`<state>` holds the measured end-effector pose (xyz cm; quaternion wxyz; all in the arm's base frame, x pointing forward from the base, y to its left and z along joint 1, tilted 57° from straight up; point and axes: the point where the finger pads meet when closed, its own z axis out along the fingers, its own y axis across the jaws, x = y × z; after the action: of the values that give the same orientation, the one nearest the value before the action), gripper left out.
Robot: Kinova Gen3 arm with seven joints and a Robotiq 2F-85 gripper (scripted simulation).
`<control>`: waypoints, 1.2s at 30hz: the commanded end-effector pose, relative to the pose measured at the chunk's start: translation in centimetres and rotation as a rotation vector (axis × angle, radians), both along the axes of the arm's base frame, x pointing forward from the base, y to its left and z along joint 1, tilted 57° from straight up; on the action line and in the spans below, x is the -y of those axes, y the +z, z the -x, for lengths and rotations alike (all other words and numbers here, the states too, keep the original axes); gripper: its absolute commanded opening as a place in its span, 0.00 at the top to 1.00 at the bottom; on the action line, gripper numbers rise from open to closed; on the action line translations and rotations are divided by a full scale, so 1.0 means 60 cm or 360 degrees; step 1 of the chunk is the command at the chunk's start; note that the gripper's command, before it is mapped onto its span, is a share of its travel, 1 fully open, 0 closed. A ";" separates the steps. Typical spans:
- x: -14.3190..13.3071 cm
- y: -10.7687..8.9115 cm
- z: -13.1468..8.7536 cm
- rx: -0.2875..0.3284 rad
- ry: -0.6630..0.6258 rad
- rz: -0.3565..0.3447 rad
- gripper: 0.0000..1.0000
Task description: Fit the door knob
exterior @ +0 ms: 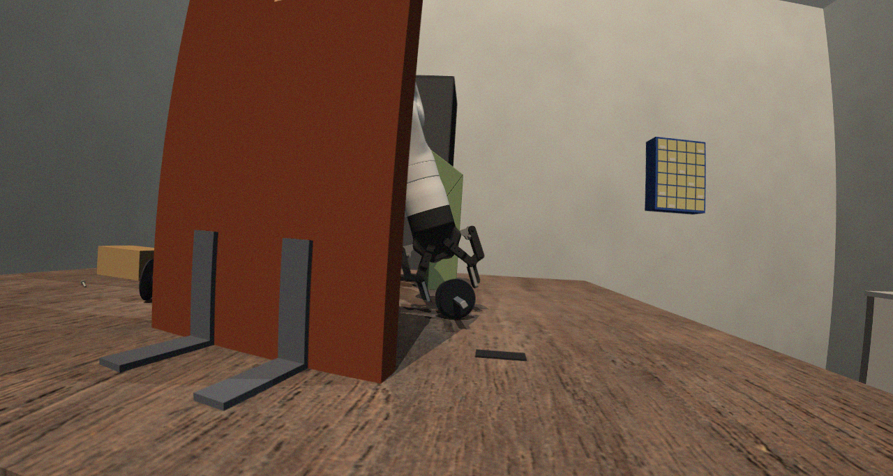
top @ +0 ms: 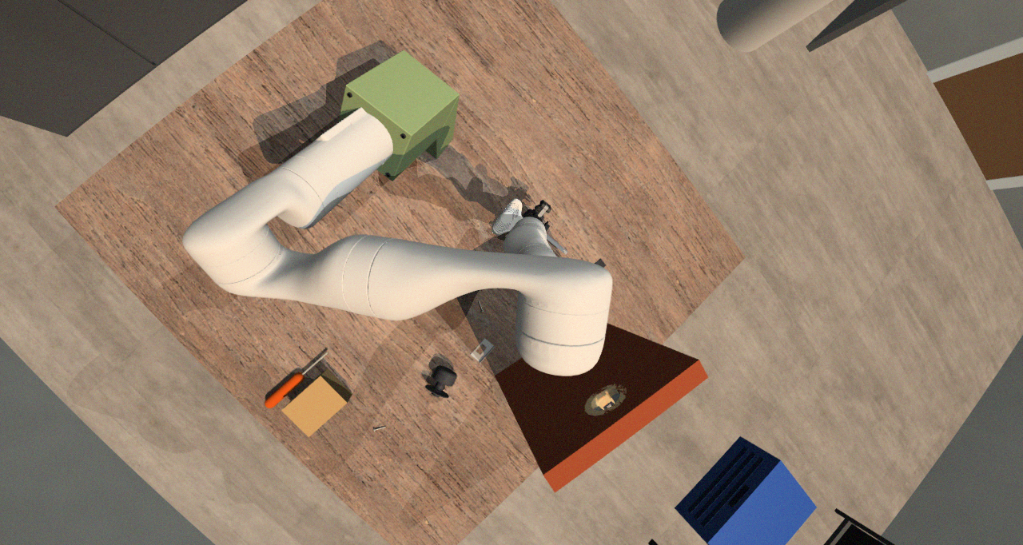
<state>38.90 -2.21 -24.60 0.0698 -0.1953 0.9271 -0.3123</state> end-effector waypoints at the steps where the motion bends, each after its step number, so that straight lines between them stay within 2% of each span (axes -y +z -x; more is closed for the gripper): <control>1: -0.001 0.000 -0.004 0.0018 -0.0014 -0.0011 0.10; 2: -0.001 0.000 -0.004 0.0018 -0.0014 -0.0011 0.37; 36: 0.000 0.000 -0.004 0.0017 -0.0015 -0.0009 0.37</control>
<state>38.91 -2.18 -24.61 0.0700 -0.1953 0.9272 -0.3119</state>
